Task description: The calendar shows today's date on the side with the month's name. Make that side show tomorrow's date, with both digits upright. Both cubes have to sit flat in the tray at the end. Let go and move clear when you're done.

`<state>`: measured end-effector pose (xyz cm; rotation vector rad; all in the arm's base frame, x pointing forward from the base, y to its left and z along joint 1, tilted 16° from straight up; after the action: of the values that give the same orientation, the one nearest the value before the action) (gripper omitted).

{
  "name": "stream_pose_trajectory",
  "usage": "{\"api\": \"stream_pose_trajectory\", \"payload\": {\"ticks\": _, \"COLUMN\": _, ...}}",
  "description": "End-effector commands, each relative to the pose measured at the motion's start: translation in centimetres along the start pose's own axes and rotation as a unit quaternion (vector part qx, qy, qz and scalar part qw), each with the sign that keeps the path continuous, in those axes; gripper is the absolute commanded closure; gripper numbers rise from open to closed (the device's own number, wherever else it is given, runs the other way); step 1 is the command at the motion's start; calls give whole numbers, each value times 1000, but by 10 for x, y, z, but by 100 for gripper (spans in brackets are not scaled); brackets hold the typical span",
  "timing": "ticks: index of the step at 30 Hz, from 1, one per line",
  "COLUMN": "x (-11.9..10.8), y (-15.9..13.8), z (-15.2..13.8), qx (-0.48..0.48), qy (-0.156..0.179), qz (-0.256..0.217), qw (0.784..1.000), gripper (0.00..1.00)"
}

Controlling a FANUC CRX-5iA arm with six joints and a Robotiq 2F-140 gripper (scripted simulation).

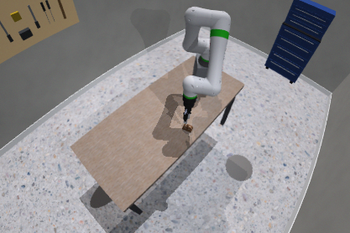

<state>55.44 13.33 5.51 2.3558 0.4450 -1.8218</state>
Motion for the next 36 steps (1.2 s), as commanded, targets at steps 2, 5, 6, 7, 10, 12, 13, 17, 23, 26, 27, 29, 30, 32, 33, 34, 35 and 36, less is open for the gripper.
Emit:
{"api": "stream_pose_trajectory", "payload": {"ticks": 2, "x": 1, "y": 0, "z": 0, "qx": 0, "qy": 0, "qz": 0, "qw": 1000, "gripper": 64}}
{"api": "stream_pose_trajectory", "payload": {"ticks": 5, "x": 3, "y": 0, "z": 0, "qx": 0, "qy": 0, "qz": 0, "qw": 1000, "gripper": 64}}
{"api": "stream_pose_trajectory", "payload": {"ticks": 6, "x": 4, "y": 0, "z": 0, "qx": 0, "qy": 0, "qz": 0, "qw": 1000, "gripper": 64}}
{"api": "stream_pose_trajectory", "payload": {"ticks": 7, "x": 5, "y": 0, "z": 0, "qx": 0, "qy": 0, "qz": 0, "qw": 1000, "gripper": 64}}
{"api": "stream_pose_trajectory", "payload": {"ticks": 10, "x": 8, "y": 0, "z": 0, "qx": 0, "qy": 0, "qz": 0, "qw": 1000, "gripper": 64}}
{"api": "stream_pose_trajectory", "payload": {"ticks": 12, "x": 10, "y": 0, "z": 0, "qx": 0, "qy": 0, "qz": 0, "qw": 1000, "gripper": 64}}
{"api": "stream_pose_trajectory", "payload": {"ticks": 13, "x": 12, "y": 0, "z": 0, "qx": 0, "qy": 0, "qz": 0, "qw": 1000, "gripper": 64}}
{"api": "stream_pose_trajectory", "payload": {"ticks": 17, "x": 17, "y": 0, "z": 0, "qx": 0, "qy": 0, "qz": 0, "qw": 1000, "gripper": 64}}
{"api": "stream_pose_trajectory", "payload": {"ticks": 23, "x": 24, "y": 0, "z": 0, "qx": 0, "qy": 0, "qz": 0, "qw": 1000, "gripper": 64}}
{"api": "stream_pose_trajectory", "payload": {"ticks": 26, "x": 29, "y": 0, "z": 0, "qx": 0, "qy": 0, "qz": 0, "qw": 1000, "gripper": 64}}
{"api": "stream_pose_trajectory", "payload": {"ticks": 27, "x": 30, "y": 0, "z": 0, "qx": 0, "qy": 0, "qz": 0, "qw": 1000, "gripper": 64}}
{"api": "stream_pose_trajectory", "payload": {"ticks": 29, "x": 33, "y": 0, "z": 0, "qx": 0, "qy": 0, "qz": 0, "qw": 1000, "gripper": 64}}
{"api": "stream_pose_trajectory", "payload": {"ticks": 30, "x": 35, "y": -1, "z": 0, "qx": 0, "qy": 0, "qz": 0, "qw": 1000, "gripper": 64}}
{"api": "stream_pose_trajectory", "payload": {"ticks": 32, "x": 38, "y": -1, "z": 0, "qx": 0, "qy": 0, "qz": 0, "qw": 1000, "gripper": 64}}
{"api": "stream_pose_trajectory", "payload": {"ticks": 33, "x": 39, "y": -1, "z": 0, "qx": 0, "qy": 0, "qz": 0, "qw": 1000, "gripper": 64}}
{"api": "stream_pose_trajectory", "payload": {"ticks": 34, "x": 40, "y": -1, "z": 0, "qx": 0, "qy": 0, "qz": 0, "qw": 1000, "gripper": 64}}
{"api": "stream_pose_trajectory", "payload": {"ticks": 35, "x": 42, "y": -1, "z": 0, "qx": 0, "qy": 0, "qz": 0, "qw": 1000, "gripper": 64}}
{"api": "stream_pose_trajectory", "payload": {"ticks": 36, "x": 42, "y": -1, "z": 0, "qx": 0, "qy": 0, "qz": 0, "qw": 1000, "gripper": 64}}
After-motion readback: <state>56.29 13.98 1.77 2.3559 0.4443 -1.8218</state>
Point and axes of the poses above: the point where the finger pads meet when closed, its own x axis out along the fingers, its own z axis across the jaws, y = z × x, the point moved 6 cm from there along -x, back along the fingers, and after that the axes turned 9 degrees about -x, right-handed, at the moved point
